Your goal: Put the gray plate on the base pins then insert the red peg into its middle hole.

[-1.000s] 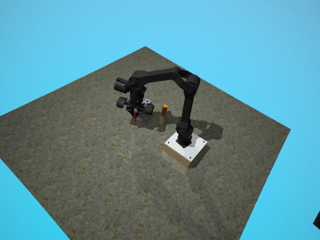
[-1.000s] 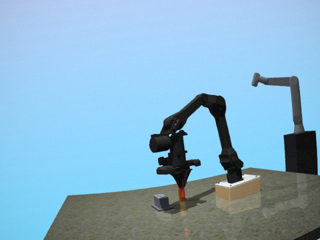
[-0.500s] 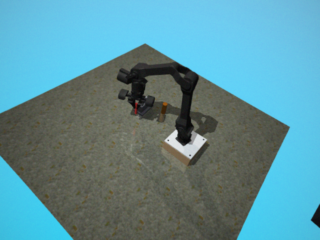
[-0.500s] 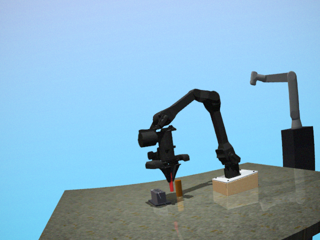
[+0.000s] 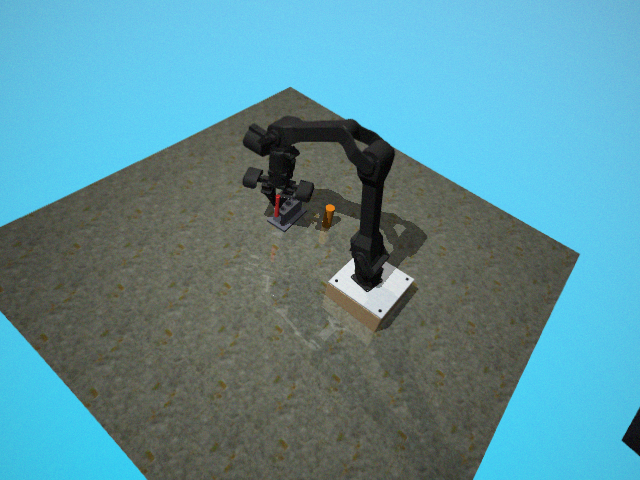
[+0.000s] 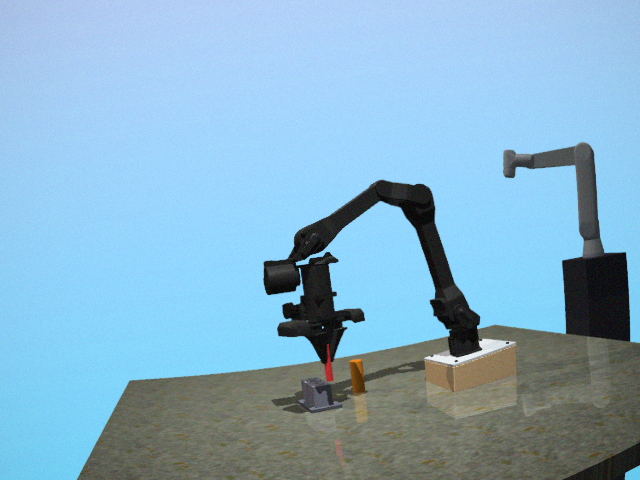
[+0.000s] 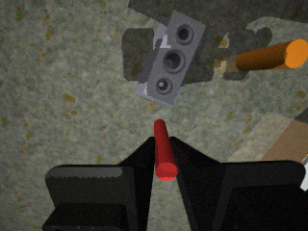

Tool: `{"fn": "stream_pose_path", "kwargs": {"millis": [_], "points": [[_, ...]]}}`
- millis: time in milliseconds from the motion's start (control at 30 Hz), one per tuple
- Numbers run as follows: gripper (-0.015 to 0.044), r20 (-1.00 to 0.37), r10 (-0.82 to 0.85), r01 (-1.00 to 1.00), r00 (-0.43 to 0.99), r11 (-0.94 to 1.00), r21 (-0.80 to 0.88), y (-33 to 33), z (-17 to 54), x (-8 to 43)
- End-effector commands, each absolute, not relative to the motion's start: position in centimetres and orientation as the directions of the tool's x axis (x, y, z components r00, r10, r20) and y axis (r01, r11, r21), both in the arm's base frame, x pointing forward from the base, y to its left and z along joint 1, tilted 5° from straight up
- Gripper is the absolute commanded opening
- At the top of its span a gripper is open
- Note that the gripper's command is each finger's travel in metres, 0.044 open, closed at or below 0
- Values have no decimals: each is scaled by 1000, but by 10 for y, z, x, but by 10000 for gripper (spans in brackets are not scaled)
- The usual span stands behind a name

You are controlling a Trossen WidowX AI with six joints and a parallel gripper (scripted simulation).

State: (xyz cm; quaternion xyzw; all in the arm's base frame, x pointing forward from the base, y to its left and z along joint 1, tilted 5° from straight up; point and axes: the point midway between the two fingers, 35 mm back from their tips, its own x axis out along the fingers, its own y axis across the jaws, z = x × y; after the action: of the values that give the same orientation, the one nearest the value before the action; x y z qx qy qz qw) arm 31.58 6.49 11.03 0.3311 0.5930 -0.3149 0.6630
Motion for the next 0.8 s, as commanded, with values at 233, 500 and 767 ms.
{"fn": "stream_pose_path", "kwargs": {"millis": [233, 500, 767], "points": [[0, -994, -29, 808, 107, 584, 70, 34, 114, 331], [0, -994, -26, 804, 109, 590, 73, 10, 116, 341], [0, -994, -25, 802, 111, 593, 75, -4, 117, 346]]}}
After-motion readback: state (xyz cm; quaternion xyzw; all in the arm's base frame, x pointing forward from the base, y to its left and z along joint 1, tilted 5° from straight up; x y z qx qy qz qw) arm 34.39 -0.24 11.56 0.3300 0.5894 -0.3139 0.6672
